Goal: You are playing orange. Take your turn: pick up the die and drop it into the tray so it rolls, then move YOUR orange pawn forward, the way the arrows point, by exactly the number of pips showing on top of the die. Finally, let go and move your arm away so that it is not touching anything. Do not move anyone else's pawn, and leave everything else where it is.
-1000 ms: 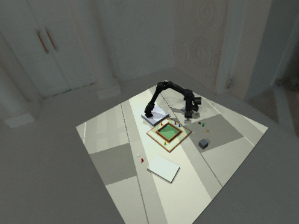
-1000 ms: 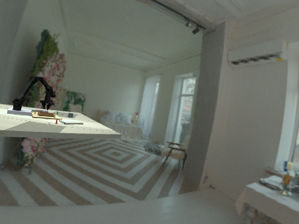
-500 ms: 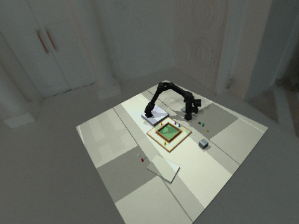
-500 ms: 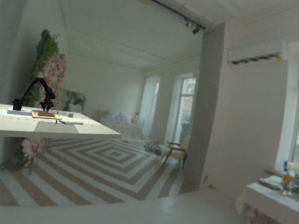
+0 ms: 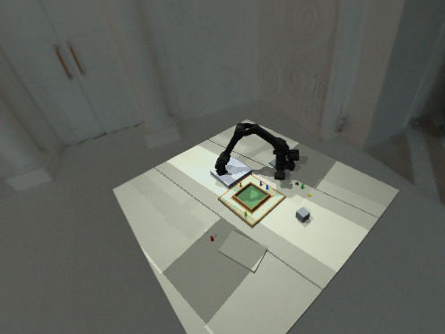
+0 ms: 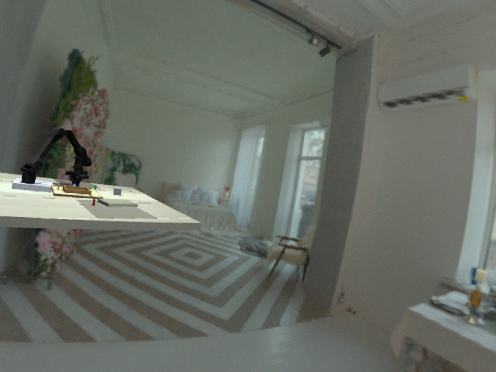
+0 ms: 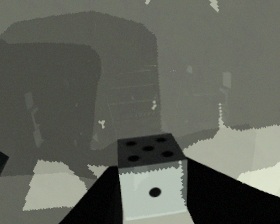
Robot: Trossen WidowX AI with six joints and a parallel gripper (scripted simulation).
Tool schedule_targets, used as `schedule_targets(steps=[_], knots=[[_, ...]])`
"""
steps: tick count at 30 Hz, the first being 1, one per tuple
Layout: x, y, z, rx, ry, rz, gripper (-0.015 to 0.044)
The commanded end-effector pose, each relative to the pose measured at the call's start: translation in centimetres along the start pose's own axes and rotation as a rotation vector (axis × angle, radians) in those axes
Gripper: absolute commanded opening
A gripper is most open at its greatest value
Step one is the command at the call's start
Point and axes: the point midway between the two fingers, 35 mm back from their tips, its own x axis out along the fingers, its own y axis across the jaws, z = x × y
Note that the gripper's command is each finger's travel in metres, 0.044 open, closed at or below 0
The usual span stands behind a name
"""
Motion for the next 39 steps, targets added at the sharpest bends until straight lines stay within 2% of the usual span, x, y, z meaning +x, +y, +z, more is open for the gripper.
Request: schedule_targets(steps=[1,4,7,9,28,33,39], knots=[[0.0,-0.1,0.0,-0.005,-0.002,-0.004,0.0091],[0.0,-0.1,0.0,-0.005,-0.002,-0.004,0.0071],[-0.4,-0.1,0.3,-0.011,-0.021,-0.004,0.0],[-1.6,-0.3,1.0,-0.022,-0.06,-0.005,0.0],[-11.8,-0.7,-0.5,-0.006,-0.003,-0.005,0.0],[-12.2,-1.2,-0.8,0.006,-0.001,-0.005,0.0],[-11.7,-4.8,-2.2,0.106,-0.001,-0.007,0.0]])
